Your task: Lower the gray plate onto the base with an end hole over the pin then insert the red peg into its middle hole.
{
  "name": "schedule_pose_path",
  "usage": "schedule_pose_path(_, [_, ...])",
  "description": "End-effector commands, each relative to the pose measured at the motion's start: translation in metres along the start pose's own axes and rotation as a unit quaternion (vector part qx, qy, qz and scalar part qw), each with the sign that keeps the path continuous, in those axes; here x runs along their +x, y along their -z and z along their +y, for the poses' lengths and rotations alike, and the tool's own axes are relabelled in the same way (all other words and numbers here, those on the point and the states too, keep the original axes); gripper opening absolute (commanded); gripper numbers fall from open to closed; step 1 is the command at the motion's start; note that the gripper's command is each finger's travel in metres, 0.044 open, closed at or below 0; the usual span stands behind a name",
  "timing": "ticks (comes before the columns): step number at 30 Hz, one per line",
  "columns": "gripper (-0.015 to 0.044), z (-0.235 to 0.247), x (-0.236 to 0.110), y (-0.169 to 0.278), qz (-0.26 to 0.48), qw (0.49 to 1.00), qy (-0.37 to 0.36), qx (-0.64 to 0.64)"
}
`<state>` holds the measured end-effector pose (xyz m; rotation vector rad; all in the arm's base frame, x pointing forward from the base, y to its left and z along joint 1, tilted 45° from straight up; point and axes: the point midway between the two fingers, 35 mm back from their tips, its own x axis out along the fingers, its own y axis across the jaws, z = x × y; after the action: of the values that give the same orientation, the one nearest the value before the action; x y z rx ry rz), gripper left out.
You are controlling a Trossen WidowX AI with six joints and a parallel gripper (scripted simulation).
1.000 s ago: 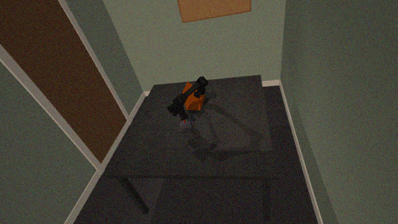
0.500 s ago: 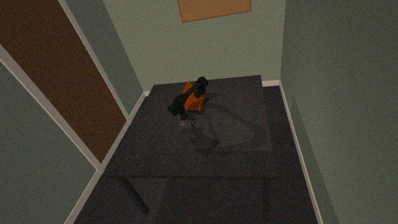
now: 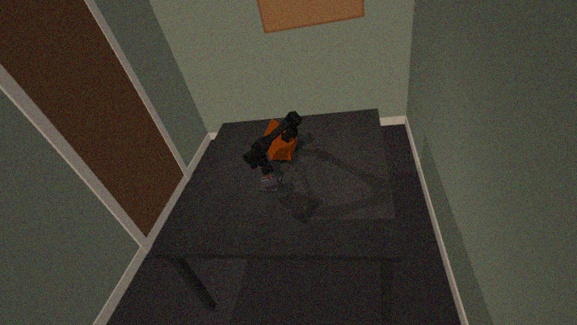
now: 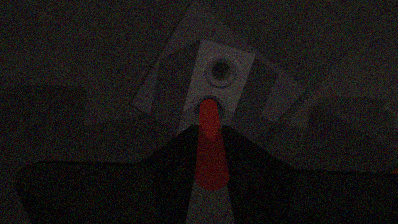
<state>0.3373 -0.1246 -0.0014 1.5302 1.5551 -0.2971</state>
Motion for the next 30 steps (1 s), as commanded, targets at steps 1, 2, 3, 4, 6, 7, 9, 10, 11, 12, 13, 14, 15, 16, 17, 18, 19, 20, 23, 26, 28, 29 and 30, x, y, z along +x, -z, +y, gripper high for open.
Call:
schedule_pose_path(1, [0.0, -0.0001, 0.0, 0.0, 0.0, 1.0, 0.0, 0.0])
schedule_pose_path(2, [0.0, -0.0001, 0.0, 0.0, 0.0, 1.0, 0.0, 0.0])
schedule_pose_path(3, [0.0, -0.0001, 0.0, 0.0, 0.0, 1.0, 0.0, 0.0])
schedule_pose_path(4, [0.0, -0.0001, 0.0, 0.0, 0.0, 1.0, 0.0, 0.0])
schedule_pose_path(6, [0.0026, -0.0001, 0.0, 0.0, 0.0, 1.0, 0.0, 0.0])
schedule_pose_path(7, [0.0053, -0.0001, 0.0, 0.0, 0.0, 1.0, 0.0, 0.0])
schedule_pose_path(9, [0.0105, -0.0001, 0.0, 0.0, 0.0, 1.0, 0.0, 0.0])
schedule_pose_path(10, [0.0131, -0.0001, 0.0, 0.0, 0.0, 1.0, 0.0, 0.0])
schedule_pose_path(11, [0.015, -0.0001, 0.0, 0.0, 0.0, 1.0, 0.0, 0.0])
schedule_pose_path(12, [0.015, -0.0001, 0.0, 0.0, 0.0, 1.0, 0.0, 0.0])
schedule_pose_path(13, [0.015, -0.0001, 0.0, 0.0, 0.0, 1.0, 0.0, 0.0])
schedule_pose_path(14, [0.015, -0.0001, 0.0, 0.0, 0.0, 1.0, 0.0, 0.0])
schedule_pose_path(15, [0.015, -0.0001, 0.0, 0.0, 0.0, 1.0, 0.0, 0.0])
schedule_pose_path(16, [0.015, -0.0001, 0.0, 0.0, 0.0, 1.0, 0.0, 0.0])
schedule_pose_path(17, [0.015, -0.0001, 0.0, 0.0, 0.0, 1.0, 0.0, 0.0])
schedule_pose_path(18, [0.015, -0.0001, 0.0, 0.0, 0.0, 1.0, 0.0, 0.0])
schedule_pose_path(19, [0.015, -0.0001, 0.0, 0.0, 0.0, 1.0, 0.0, 0.0])
schedule_pose_path(20, [0.015, -0.0001, 0.0, 0.0, 0.0, 1.0, 0.0, 0.0])
schedule_pose_path(23, [0.015, 0.0, -0.0009, 0.0, 0.001, 1.0, 0.0, 0.001])
schedule_pose_path(26, [0.015, 0.0001, -0.0027, -0.0002, 0.002, 1.0, 0.0, 0.002])
schedule_pose_path(28, [0.015, 0.0002, -0.0044, -0.0003, 0.003, 1.0, 0.0, 0.003])
schedule_pose_path(29, [0.015, 0.0003, -0.0054, -0.0003, 0.003, 1.0, 0.0, 0.003])
schedule_pose_path(30, [0.015, 0.0003, -0.0062, -0.0004, 0.003, 1.0, 0.0, 0.003])
